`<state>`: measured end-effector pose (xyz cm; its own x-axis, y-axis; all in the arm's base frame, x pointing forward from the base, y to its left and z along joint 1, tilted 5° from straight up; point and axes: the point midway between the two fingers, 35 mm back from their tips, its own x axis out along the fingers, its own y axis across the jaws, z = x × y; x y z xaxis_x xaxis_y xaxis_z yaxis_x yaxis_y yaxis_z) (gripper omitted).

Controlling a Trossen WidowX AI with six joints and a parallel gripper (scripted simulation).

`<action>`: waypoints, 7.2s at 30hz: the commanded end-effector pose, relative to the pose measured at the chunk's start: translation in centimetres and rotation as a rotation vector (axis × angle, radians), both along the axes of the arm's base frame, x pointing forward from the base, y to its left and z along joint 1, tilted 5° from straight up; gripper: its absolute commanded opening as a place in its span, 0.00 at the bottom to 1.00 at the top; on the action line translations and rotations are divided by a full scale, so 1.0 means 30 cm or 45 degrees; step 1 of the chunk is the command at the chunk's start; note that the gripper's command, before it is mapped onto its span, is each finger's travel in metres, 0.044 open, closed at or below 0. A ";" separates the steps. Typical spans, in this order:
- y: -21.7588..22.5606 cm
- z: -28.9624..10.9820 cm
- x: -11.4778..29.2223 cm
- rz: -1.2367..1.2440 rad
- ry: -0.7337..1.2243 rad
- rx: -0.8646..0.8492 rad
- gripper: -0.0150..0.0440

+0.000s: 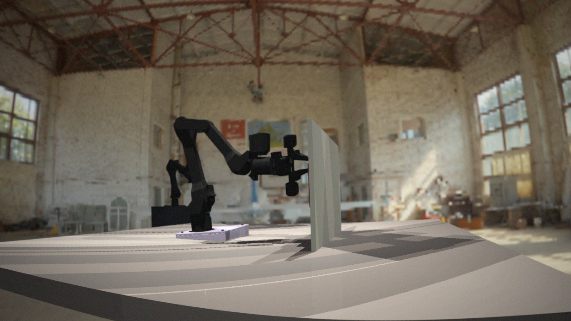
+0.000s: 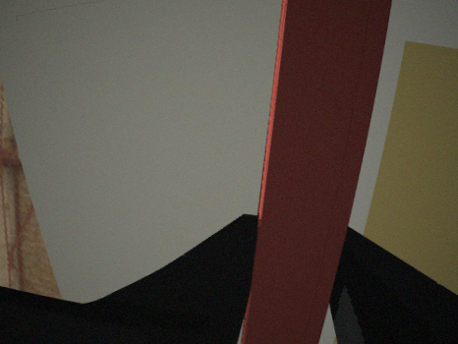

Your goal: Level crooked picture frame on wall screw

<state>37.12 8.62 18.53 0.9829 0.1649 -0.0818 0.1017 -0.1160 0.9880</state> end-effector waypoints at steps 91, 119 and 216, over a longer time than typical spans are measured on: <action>0.025 0.027 0.000 0.002 -0.033 0.005 0.25; 0.030 -0.004 -0.002 0.002 -0.033 0.005 0.25; -0.038 0.134 -0.524 0.004 -0.019 0.002 0.69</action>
<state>23.20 8.15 21.72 0.9829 0.1718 -0.0664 0.0861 -0.1096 0.9902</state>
